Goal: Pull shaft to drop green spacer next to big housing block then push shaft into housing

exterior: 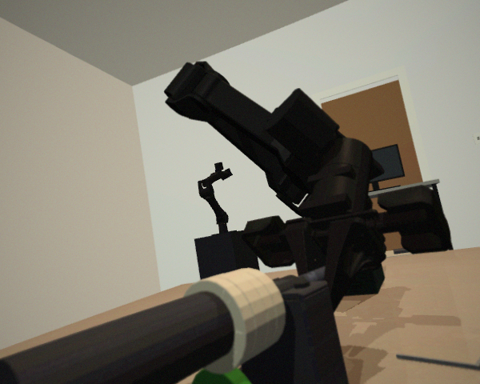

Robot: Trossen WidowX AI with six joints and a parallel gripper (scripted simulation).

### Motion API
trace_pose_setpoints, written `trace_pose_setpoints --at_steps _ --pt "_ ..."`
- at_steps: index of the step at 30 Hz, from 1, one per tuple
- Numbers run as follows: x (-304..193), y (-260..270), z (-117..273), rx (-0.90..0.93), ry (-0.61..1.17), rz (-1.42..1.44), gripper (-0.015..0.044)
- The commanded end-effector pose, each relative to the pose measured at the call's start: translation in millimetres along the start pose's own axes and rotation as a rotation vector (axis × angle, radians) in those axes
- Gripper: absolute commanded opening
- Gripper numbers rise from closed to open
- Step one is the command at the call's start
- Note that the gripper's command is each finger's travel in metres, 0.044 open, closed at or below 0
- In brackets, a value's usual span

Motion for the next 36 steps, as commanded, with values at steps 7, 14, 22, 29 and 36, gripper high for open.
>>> trace_pose_setpoints --at_steps 7,14,22,29,36 --pt "-1.4 0.8 -0.9 0.004 0.001 0.0 0.0" --pt "-1.9 0.8 -1.4 0.004 0.001 0.0 0.0" --pt "-2.4 0.9 -1.9 0.004 0.001 0.0 0.0" --pt "-2.9 0.9 -2.3 0.004 0.001 0.0 0.0" --pt "-3.3 1.0 -2.8 0.004 0.001 0.0 0.0"
Point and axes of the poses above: the point midway between the two fingers, 35 mm back from their tips, its own z axis back along the fingers, its own y axis across the jaws, x = y × z, the point moved 3 cm from there along z, back along the fingers, and after that the axes turned 6 degrees about z, right-handed, at the moved point
